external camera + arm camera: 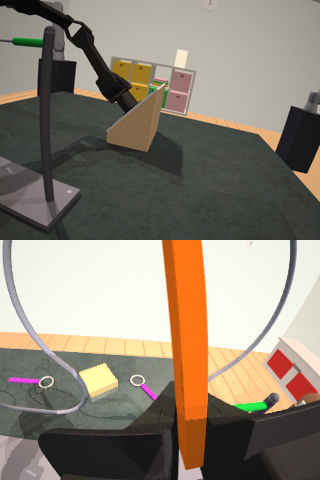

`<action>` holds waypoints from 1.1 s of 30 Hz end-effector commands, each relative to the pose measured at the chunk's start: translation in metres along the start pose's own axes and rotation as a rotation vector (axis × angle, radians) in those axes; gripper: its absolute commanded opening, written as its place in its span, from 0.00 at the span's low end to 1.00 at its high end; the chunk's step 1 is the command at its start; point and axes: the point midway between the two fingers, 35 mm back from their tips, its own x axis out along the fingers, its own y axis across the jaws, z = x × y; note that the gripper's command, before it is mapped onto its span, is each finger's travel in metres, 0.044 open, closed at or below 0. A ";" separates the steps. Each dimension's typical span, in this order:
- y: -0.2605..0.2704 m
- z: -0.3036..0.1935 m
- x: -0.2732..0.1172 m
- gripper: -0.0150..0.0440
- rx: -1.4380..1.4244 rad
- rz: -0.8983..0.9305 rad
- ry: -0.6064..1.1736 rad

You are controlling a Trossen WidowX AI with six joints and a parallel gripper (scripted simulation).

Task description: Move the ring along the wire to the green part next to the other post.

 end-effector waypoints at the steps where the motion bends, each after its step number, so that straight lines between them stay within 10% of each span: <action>1: -0.002 0.000 0.000 0.00 -0.047 -0.024 -0.005; 33: -0.019 0.004 0.000 0.00 -0.408 -0.190 -0.052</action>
